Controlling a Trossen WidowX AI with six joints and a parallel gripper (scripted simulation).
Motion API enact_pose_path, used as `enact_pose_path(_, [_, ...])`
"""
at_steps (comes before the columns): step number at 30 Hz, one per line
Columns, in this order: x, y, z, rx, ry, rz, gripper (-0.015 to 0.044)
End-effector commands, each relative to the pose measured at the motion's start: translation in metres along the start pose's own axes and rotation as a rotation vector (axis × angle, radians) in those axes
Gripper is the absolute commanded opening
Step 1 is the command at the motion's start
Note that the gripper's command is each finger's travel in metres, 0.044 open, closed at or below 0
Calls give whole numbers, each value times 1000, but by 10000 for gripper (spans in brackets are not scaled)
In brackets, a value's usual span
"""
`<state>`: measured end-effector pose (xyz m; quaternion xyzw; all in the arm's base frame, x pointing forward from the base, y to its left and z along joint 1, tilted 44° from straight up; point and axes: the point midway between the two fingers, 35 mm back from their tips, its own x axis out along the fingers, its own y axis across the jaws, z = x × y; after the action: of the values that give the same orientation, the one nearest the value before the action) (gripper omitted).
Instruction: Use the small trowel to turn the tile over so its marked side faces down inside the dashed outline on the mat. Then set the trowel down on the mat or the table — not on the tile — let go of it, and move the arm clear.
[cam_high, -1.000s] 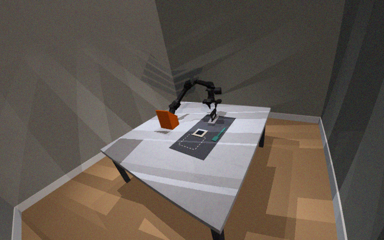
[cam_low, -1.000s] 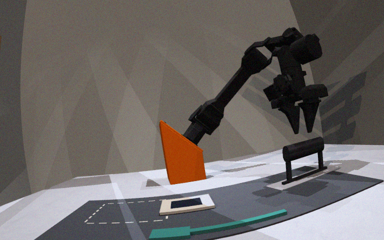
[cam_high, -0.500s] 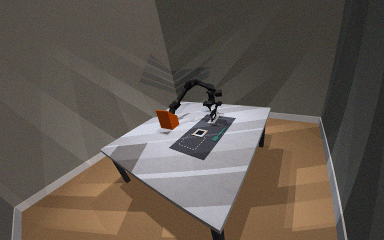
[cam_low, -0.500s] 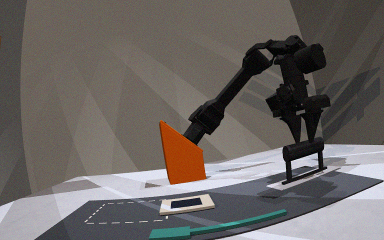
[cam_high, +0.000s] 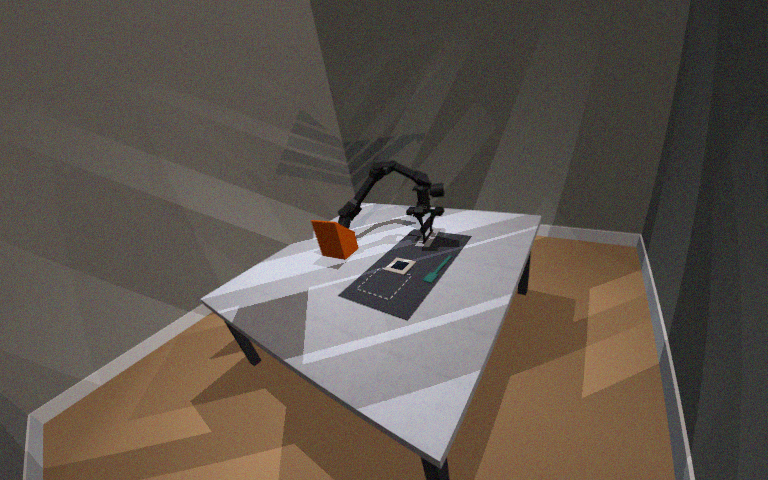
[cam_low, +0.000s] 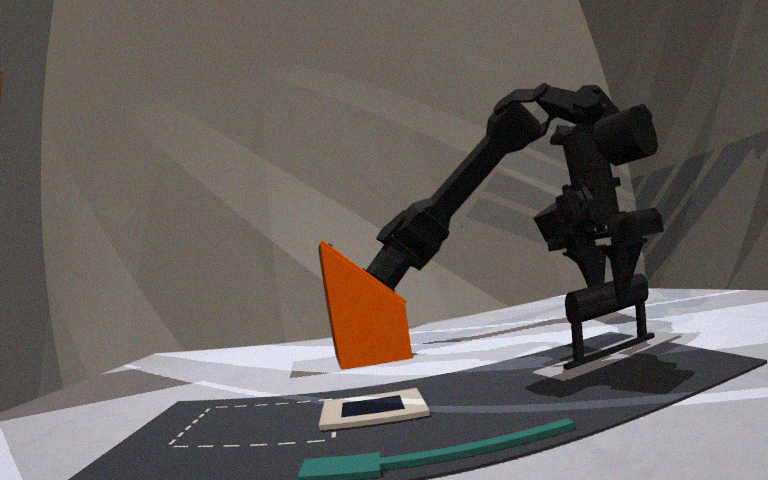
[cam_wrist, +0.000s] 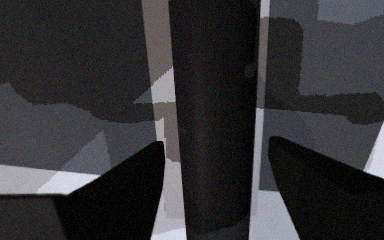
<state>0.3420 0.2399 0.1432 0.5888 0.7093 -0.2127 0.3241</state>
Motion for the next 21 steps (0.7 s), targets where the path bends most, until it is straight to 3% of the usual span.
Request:
enact_pose_path(1, [1, 0, 1, 6, -4, 1, 165])
enact_pose_path(4, [1, 0, 1, 6, -4, 1, 130])
enact_pose_path(21, [1, 0, 1, 6, -4, 1, 130])
